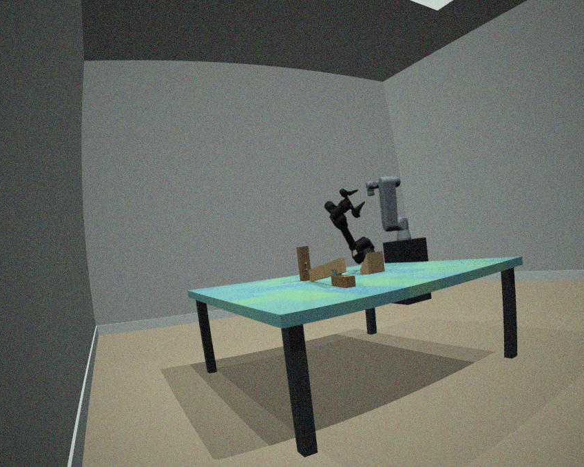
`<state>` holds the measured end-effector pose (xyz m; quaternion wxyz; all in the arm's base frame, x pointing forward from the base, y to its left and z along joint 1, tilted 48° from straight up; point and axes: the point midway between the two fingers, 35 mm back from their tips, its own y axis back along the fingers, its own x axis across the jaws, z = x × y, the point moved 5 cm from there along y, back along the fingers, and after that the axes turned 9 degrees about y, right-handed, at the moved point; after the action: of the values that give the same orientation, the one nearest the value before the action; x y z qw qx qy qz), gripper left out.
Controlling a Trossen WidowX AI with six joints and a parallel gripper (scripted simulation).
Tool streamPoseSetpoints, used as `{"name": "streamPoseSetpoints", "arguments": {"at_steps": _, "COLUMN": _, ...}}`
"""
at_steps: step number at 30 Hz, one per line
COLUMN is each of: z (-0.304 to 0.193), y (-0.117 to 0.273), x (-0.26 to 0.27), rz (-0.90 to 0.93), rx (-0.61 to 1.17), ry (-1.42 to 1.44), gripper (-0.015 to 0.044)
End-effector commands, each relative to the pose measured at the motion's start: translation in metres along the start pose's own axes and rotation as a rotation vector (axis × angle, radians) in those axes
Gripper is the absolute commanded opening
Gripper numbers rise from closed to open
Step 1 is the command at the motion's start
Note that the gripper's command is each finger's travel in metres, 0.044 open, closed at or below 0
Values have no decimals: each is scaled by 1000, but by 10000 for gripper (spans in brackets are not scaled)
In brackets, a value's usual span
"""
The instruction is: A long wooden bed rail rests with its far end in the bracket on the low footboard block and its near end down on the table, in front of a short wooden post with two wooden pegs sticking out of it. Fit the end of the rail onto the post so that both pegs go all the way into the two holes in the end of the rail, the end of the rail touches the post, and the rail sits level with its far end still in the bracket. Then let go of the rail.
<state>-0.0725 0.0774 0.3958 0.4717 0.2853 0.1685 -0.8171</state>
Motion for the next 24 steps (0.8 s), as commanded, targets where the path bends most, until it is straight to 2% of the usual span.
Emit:
{"name": "streamPoseSetpoints", "arguments": {"at_steps": 1, "z": -1, "y": 0, "x": -2, "rz": -8, "rx": 5, "ry": -6, "gripper": 426}}
{"name": "streamPoseSetpoints", "arguments": {"at_steps": 7, "z": -52, "y": 9, "x": -60, "rz": -251, "rx": 190, "ry": -184, "gripper": 440}}
{"name": "streamPoseSetpoints", "arguments": {"at_steps": 13, "z": -118, "y": 35, "x": -106, "rz": -476, "rx": 451, "ry": -375, "gripper": 440}}
{"name": "streamPoseSetpoints", "arguments": {"at_steps": 24, "z": -241, "y": 118, "x": -130, "rz": -714, "rx": 1042, "ry": -729, "gripper": 440}}
